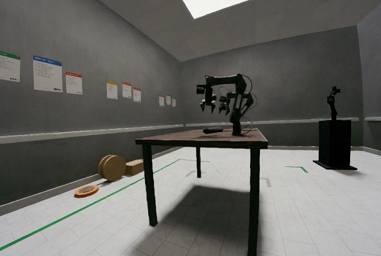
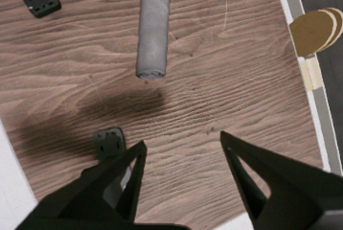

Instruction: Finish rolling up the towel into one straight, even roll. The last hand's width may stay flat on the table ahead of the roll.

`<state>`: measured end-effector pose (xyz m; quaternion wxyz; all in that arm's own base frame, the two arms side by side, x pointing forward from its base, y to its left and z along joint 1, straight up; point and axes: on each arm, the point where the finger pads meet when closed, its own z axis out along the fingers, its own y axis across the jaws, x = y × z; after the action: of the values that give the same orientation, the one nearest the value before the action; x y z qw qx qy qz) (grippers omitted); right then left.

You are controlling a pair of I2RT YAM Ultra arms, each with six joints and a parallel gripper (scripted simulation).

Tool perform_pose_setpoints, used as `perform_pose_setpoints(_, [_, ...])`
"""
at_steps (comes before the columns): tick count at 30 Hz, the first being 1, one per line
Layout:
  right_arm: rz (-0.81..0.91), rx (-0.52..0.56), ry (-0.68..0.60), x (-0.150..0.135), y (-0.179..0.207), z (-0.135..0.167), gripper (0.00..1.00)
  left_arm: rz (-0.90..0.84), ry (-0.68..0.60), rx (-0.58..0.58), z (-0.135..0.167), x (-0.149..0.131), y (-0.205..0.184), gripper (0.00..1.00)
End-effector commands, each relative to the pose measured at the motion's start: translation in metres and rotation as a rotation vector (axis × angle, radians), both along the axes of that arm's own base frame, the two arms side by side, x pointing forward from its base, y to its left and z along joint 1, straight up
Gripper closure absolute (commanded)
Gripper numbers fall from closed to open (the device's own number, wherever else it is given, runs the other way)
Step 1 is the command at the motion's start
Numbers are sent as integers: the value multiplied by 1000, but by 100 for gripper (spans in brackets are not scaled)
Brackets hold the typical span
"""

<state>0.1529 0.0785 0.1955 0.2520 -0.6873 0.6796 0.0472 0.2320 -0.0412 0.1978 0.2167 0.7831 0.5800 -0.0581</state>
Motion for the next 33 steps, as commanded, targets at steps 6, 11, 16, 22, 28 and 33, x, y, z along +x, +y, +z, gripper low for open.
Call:
perform_pose_setpoints(6, [60, -63, -178, -11, -25, 19, 15, -19, -188, -44, 16, -6, 15, 15])
perform_pose_setpoints(11, [67, -81, -232, -14, -32, 24, 15, -13, -239, -49, 22, -8, 22, 15])
perform_pose_setpoints(16, [68, -83, -237, -14, -33, 24, 15, -13, -243, -49, 22, -9, 22, 15])
perform_pose_setpoints(22, [68, -83, -237, -14, -33, 24, 15, -13, -243, -49, 22, -9, 22, 15])
perform_pose_setpoints(28, [68, -83, -237, -14, -33, 24, 15, -13, -243, -49, 22, -9, 22, 15])
perform_pose_setpoints(33, [68, -83, -237, -14, -33, 24, 15, -13, -243, -49, 22, -9, 22, 15])
